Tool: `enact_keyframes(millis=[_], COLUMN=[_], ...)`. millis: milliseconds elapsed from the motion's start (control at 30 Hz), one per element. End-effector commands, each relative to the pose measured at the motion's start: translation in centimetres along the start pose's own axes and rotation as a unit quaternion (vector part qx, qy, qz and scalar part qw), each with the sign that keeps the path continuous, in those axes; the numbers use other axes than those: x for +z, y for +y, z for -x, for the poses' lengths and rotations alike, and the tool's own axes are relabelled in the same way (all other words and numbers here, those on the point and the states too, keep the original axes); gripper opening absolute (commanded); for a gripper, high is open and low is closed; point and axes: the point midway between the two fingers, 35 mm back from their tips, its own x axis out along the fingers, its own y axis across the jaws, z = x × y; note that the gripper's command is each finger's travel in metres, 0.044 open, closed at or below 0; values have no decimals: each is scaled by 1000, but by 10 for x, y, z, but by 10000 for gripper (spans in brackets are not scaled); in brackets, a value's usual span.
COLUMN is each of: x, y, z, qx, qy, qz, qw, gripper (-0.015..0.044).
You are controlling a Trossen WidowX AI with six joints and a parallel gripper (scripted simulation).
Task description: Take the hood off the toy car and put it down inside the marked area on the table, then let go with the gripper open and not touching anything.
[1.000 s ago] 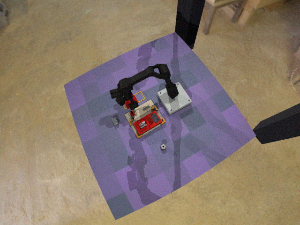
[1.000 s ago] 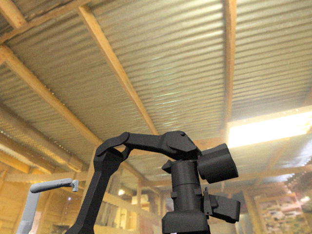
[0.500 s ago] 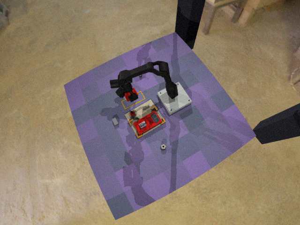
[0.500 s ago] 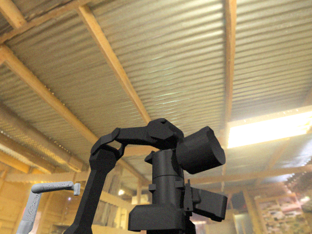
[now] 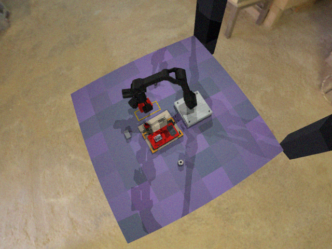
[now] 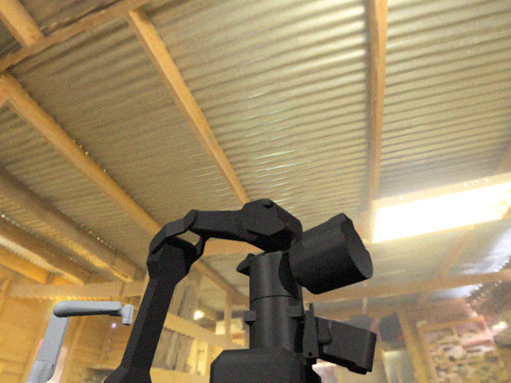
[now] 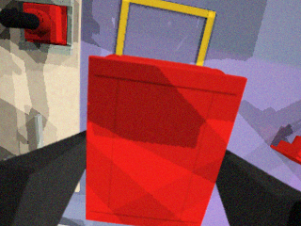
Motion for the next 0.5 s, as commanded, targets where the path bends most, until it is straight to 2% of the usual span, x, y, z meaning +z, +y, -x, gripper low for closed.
enact_keyframes(millis=[0,467], x=[-1,-1], y=[0,0], z=[-6,-20], qx=[1,1], qy=[3,3], qz=[2,2], qw=[1000,1000], gripper=[0,0])
